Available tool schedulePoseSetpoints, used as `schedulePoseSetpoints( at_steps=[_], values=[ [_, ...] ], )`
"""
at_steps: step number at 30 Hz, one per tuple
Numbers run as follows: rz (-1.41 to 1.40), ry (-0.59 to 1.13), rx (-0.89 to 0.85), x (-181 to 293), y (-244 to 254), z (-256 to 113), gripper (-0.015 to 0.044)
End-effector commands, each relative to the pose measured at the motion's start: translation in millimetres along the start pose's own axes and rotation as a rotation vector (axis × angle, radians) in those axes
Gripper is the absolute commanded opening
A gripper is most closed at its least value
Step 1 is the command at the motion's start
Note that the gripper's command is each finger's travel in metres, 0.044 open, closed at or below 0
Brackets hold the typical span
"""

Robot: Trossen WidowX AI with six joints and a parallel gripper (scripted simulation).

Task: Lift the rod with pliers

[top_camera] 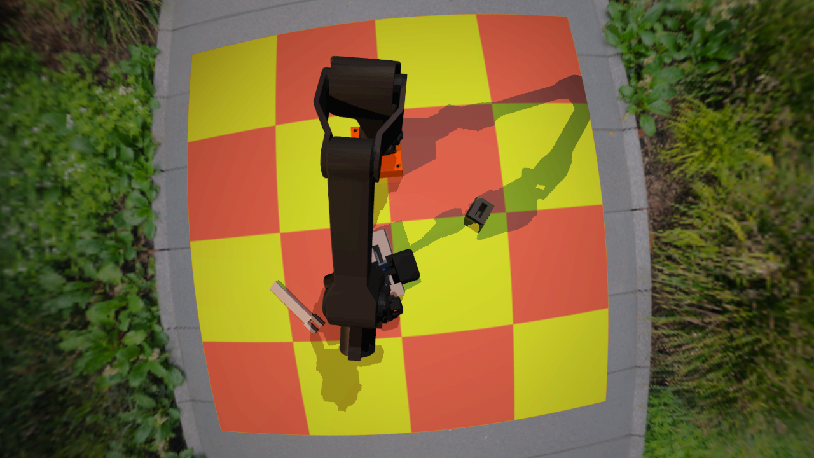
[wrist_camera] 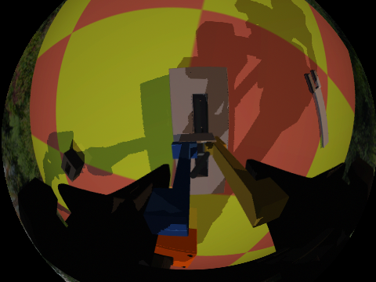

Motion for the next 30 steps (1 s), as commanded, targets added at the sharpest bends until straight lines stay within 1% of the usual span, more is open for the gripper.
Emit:
schedulePoseSetpoints(
  at_steps=[1, 30],
  values=[
    [0.005, -0.003, -0.004, -0.2, 1.0, 0.1, 0.029],
    [0.005, -0.003, -0.004, -0.8, 4.3, 0.1, 0.0251]
  ],
)
Point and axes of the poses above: the point midway between the two fingers, 35 mm back from their tips, its own z axis out along the fingers, its own y axis across the jaws, x = y × z, the point moved 5 cm from there along -z, back along the fingers, and after that the axes turned 9 degrees about -z, right-handed, at the moved point
